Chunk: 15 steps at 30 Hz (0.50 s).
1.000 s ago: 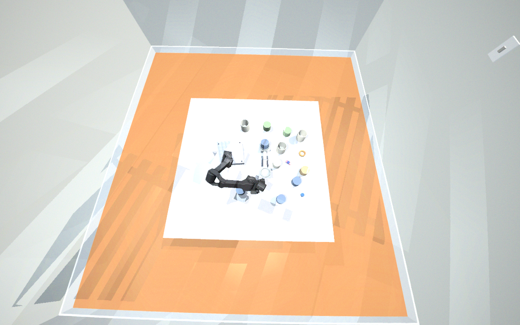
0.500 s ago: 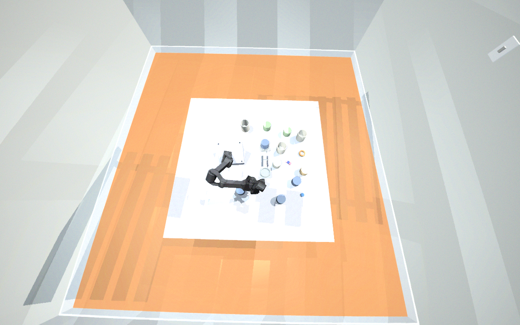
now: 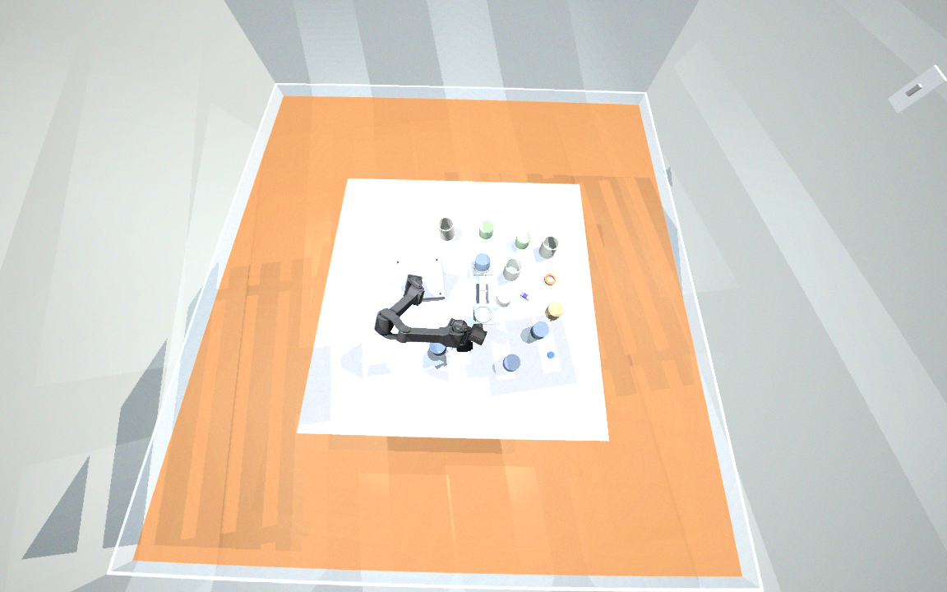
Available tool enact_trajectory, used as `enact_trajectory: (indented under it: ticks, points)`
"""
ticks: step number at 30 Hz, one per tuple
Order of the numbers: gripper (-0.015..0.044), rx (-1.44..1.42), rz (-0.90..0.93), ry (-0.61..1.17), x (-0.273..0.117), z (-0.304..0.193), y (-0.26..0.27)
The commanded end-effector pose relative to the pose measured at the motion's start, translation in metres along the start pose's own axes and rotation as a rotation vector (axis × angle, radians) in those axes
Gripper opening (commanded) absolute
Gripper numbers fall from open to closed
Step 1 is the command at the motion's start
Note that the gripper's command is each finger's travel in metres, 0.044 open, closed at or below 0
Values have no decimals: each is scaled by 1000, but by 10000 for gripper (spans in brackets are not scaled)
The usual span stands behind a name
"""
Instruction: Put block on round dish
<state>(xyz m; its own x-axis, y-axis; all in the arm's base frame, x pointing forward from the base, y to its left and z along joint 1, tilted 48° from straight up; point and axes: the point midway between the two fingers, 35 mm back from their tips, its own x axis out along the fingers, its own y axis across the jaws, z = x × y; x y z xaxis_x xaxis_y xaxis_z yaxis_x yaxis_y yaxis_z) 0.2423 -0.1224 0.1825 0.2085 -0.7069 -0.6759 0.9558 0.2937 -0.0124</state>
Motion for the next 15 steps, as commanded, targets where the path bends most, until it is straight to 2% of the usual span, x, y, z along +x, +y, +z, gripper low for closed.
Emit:
enact_trajectory:
  ticks: [1,6,11,15]
  points:
    - [440,2,5,-13,-26,3,-2]
    - [440,2,5,-13,-30,3,-2]
    - [440,-2,7,-7,-69,1,-1]
    - [440,-2,7,-7,-71,1,-1]
